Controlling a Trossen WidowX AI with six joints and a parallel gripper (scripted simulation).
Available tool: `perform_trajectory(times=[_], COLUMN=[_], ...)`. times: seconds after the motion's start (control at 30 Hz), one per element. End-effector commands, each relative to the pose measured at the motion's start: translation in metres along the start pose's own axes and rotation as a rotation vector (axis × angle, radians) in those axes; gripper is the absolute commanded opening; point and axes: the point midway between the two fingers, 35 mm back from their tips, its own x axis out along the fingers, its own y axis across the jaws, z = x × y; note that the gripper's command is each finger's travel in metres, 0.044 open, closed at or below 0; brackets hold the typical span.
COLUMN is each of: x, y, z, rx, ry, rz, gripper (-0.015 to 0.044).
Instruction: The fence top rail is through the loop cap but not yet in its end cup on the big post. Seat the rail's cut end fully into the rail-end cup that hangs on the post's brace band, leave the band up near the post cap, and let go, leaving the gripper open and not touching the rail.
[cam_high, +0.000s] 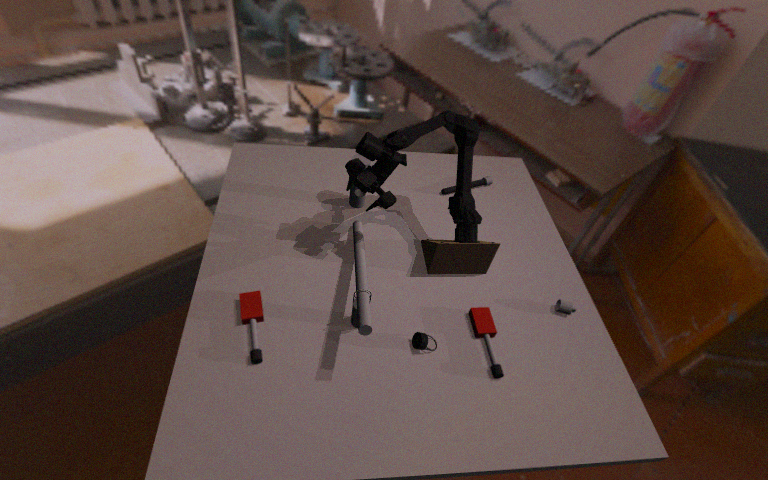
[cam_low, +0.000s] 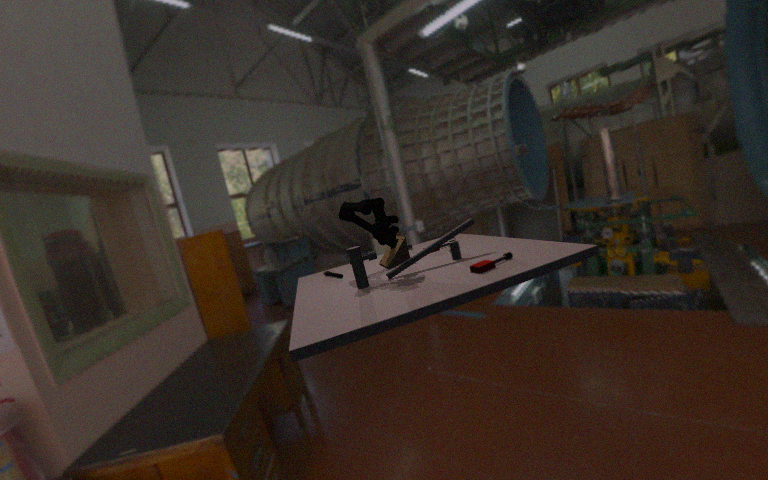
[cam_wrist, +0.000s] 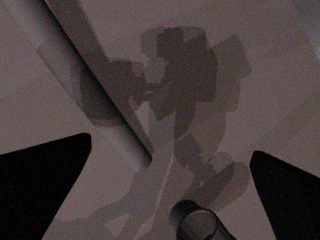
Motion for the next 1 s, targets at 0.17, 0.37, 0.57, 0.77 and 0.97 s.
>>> perform_trajectory(times=[0.17,0.37,0.57,0.77,0.97], x=[-0.046,-0.058,-0.059,-0.059,-0.059], y=[0.026,0.033,0.034,0.034,0.034], z=[0.050,0.060,0.061,0.061,0.061], rx=[0.722,0.940,0.985,0.985,0.985], ry=[0.017,0.001,-0.003,-0.003,-0.003], rz=[-0.063,-0.090,-0.094,-0.094,-0.094], gripper=[0.0440,0.0440,0.0440,0.0440,0.0440])
